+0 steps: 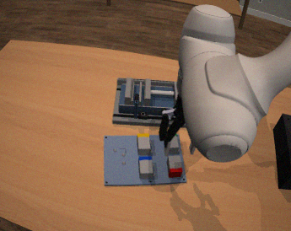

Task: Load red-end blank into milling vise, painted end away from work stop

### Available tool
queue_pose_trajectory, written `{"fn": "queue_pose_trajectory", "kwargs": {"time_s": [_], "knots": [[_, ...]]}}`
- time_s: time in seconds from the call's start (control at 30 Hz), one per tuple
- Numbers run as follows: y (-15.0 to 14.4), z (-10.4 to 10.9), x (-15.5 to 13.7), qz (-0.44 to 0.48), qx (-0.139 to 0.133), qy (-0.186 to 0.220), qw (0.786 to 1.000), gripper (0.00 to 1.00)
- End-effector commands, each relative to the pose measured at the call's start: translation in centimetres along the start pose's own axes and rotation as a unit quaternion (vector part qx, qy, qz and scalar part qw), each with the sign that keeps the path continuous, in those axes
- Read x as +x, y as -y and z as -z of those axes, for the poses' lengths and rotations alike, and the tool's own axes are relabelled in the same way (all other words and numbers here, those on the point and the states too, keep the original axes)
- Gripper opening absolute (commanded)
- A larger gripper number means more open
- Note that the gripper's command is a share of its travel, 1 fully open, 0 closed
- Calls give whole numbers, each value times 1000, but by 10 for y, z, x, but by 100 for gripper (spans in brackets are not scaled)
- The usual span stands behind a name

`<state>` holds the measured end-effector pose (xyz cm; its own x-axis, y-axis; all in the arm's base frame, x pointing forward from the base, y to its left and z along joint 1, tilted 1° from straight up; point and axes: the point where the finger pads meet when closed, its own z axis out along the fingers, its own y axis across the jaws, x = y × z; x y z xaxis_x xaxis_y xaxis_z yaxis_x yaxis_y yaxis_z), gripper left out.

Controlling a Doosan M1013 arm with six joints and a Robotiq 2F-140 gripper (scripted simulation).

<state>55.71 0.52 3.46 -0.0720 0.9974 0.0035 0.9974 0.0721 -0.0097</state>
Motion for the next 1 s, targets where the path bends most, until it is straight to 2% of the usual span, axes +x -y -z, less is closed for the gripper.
{"fn": "queue_pose_trajectory", "kwargs": {"time_s": [0.0, 0.53, 0.97], "knots": [[2, -10, 2, 0, 0, 0, 1000, 45], [5, -23, 6, 0, 0, 0, 1000, 45], [4, -17, 4, 0, 0, 0, 1000, 45]]}}
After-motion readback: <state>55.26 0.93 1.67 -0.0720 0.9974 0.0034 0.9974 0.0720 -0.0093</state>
